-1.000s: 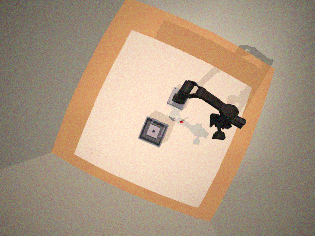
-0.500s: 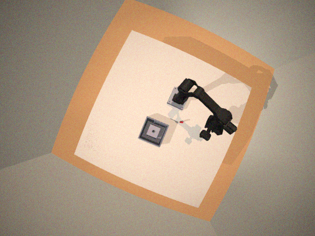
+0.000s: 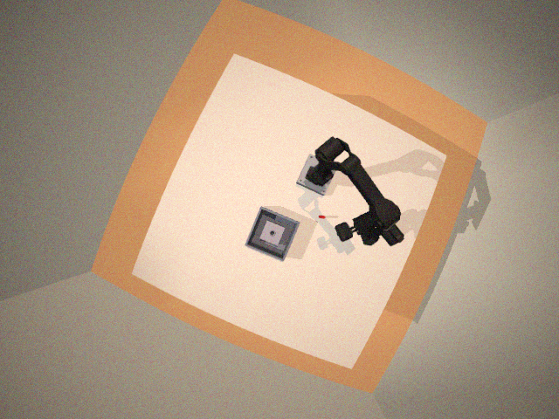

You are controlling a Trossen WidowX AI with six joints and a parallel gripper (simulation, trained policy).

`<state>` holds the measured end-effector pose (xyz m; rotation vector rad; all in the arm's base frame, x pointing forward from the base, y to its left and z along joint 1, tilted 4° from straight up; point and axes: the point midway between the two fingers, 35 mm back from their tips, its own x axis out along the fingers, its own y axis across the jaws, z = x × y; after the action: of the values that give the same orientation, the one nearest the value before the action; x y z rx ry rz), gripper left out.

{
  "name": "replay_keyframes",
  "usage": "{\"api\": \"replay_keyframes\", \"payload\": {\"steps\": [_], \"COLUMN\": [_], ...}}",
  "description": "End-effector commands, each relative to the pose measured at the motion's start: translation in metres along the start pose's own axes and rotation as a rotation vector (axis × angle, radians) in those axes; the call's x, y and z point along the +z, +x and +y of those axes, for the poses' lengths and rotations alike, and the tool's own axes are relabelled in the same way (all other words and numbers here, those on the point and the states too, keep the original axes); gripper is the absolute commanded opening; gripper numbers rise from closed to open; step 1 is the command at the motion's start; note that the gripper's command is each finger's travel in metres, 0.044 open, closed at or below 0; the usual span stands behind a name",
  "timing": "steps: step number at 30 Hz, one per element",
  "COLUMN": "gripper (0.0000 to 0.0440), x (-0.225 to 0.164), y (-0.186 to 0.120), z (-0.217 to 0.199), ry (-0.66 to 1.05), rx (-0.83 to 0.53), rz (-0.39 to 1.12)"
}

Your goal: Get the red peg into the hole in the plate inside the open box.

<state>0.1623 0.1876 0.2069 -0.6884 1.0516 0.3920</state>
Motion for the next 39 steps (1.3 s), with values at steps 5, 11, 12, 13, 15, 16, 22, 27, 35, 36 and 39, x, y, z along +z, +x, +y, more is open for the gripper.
{"api": "replay_keyframes", "payload": {"steps": [5,11,12,13,15,16,22,27,35,36,39], "gripper": [0.044,0.044,0.044,0.044,0.044,0.044,0.044,0.044,0.044,0.044,0.044], "x": [-0.017,-0.032,-0.034,-0.037,-0.042,-0.045,-0.06,-0.071,-0.082,-0.083,-0.085], "y": [0.013,0.026,0.029,0.031,0.035,0.038,0.052,0.067,0.098,0.102,0.114], "z": [-0.009,-0.014,-0.014,-0.015,-0.016,-0.016,-0.016,-0.015,-0.009,-0.009,-0.006], "ry": [0.224,0.416,0.447,0.479,0.542,0.574,0.763,0.922,1.155,1.177,1.232], "rx": [0.008,0.003,0.001,-0.001,-0.006,-0.009,-0.03,-0.053,-0.089,-0.093,-0.101], "rz": [0.091,0.179,0.194,0.209,0.239,0.255,0.347,0.418,0.488,0.491,0.496]}}
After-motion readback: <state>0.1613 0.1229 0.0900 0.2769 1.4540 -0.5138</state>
